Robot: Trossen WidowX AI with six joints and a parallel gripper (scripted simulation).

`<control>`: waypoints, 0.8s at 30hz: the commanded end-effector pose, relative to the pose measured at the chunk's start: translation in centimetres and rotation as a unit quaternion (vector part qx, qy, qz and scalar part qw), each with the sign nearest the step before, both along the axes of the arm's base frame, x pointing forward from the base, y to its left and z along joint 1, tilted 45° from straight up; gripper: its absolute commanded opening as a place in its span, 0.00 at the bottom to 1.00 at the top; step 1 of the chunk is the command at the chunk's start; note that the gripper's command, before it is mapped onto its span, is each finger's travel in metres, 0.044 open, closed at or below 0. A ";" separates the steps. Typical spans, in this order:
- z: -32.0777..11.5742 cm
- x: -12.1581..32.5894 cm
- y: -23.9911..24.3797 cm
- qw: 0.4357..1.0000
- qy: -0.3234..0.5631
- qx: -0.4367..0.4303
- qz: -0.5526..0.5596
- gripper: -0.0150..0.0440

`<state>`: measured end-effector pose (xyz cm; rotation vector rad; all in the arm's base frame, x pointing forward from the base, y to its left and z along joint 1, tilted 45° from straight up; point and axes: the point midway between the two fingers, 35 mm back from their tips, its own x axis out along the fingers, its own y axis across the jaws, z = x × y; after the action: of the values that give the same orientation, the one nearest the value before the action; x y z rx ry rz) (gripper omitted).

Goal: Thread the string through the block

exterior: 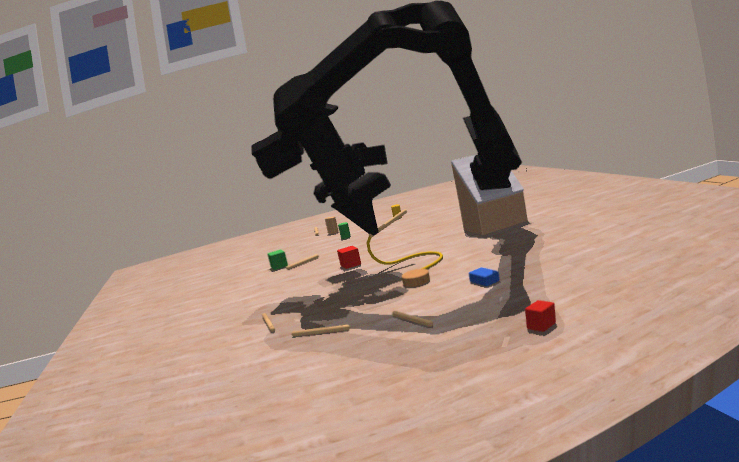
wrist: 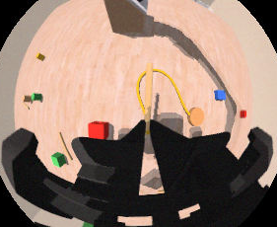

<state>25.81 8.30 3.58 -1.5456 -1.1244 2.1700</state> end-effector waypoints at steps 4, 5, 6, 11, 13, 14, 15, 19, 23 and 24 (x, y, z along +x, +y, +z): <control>0.7 0.0 0.6 1.000 0.016 -0.011 -0.018 0.25; 0.7 0.0 0.6 1.000 0.015 -0.010 -0.017 0.25; 0.6 0.0 0.5 1.000 0.014 -0.010 -0.015 0.25; 0.2 0.0 0.3 1.000 0.010 -0.007 -0.008 0.25; 0.2 0.0 0.3 1.000 0.010 -0.007 -0.009 0.25; 0.2 0.1 0.3 1.000 0.009 -0.006 -0.009 0.25; 0.2 0.3 0.3 1.000 0.009 -0.006 -0.010 0.25; 0.2 0.8 0.3 1.000 0.006 -0.006 -0.013 0.25; 0.2 1.3 0.4 1.000 0.003 -0.006 -0.016 0.25; 0.2 1.4 0.4 1.000 0.003 -0.006 -0.017 0.25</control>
<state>26.74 8.58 3.95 -1.5542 -1.0851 2.1709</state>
